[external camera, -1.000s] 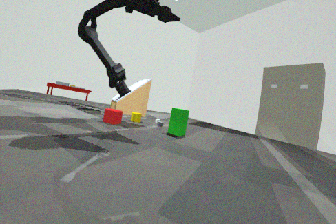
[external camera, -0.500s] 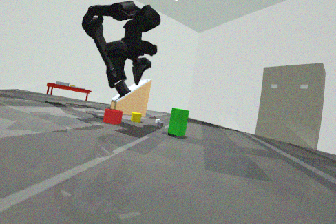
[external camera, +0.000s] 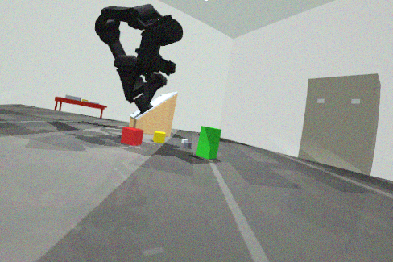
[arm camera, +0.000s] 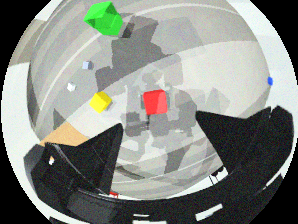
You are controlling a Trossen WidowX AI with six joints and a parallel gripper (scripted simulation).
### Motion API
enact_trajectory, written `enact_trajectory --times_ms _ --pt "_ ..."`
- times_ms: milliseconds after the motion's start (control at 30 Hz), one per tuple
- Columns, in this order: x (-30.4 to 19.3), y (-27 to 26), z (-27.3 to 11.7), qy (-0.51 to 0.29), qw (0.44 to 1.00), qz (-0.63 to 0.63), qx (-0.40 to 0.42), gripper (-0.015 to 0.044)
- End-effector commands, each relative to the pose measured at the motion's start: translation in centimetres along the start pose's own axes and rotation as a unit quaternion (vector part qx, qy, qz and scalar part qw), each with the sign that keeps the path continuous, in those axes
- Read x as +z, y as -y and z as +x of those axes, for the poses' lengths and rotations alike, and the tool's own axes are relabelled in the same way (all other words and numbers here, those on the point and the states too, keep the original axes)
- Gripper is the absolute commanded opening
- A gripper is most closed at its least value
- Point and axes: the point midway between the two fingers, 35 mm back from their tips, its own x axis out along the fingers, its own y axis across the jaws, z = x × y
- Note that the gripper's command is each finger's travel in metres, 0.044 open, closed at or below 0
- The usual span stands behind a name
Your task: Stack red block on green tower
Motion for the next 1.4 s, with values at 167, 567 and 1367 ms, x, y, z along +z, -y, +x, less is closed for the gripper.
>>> enact_trajectory --times_ms 167,567,1367 --pt "-0.2 0.2 4.9 -0.004 1.0 -0.004 -0.003 0.044" --pt "0.0 0.1 6.0 -0.004 1.0 -0.004 -0.003 0.044" --pt "-0.1 0.2 9.9 -0.004 1.0 -0.004 -0.004 0.044"
